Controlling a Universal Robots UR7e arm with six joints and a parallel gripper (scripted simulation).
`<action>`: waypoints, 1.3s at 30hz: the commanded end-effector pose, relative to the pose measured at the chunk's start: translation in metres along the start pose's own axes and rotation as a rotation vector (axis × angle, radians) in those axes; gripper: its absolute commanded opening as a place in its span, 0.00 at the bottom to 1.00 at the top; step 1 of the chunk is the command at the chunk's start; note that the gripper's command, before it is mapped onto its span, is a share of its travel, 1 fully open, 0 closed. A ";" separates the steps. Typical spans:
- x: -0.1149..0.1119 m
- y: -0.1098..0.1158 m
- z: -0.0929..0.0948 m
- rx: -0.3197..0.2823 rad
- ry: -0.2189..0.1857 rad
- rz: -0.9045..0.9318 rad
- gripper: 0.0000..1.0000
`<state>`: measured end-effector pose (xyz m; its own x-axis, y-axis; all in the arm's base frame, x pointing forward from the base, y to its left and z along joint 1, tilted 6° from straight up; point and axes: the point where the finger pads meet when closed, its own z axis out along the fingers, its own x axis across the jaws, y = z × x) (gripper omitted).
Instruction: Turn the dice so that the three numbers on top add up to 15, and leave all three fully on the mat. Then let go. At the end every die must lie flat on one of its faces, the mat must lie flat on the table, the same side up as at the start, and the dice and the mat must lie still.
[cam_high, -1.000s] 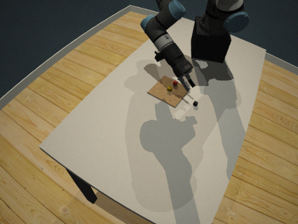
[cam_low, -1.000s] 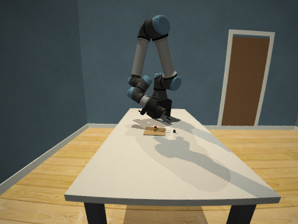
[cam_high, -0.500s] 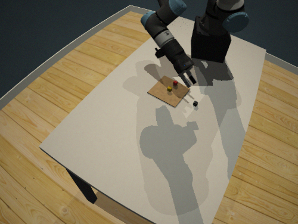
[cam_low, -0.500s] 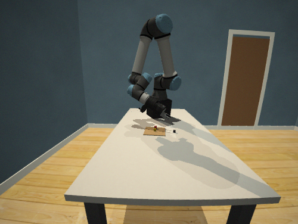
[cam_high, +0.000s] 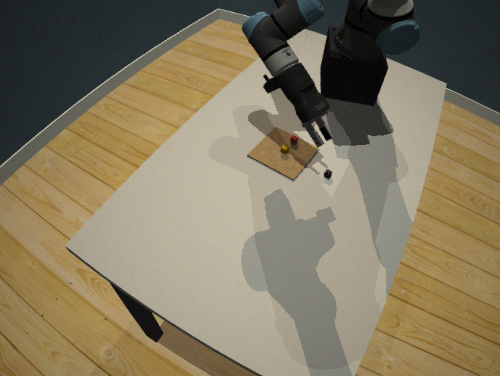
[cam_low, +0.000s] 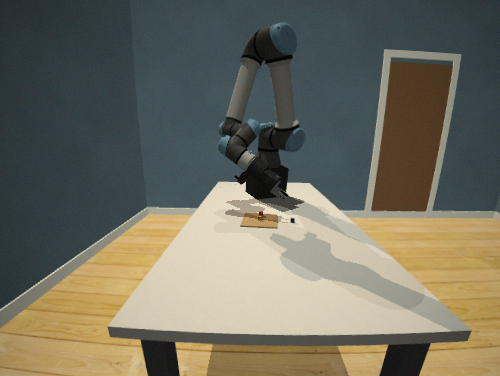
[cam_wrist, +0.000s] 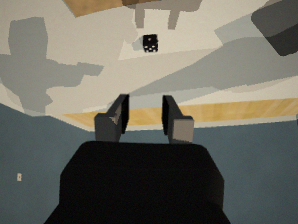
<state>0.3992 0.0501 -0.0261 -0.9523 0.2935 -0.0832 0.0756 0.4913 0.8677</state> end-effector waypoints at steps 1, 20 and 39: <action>0.001 0.007 0.004 0.138 0.000 0.005 0.64; 0.001 0.028 0.012 0.474 0.000 0.006 0.64; 0.001 0.048 0.020 0.819 0.001 0.007 0.64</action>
<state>0.4072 0.0915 0.0042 -0.9553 0.2820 -0.0891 0.2369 0.9100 0.3404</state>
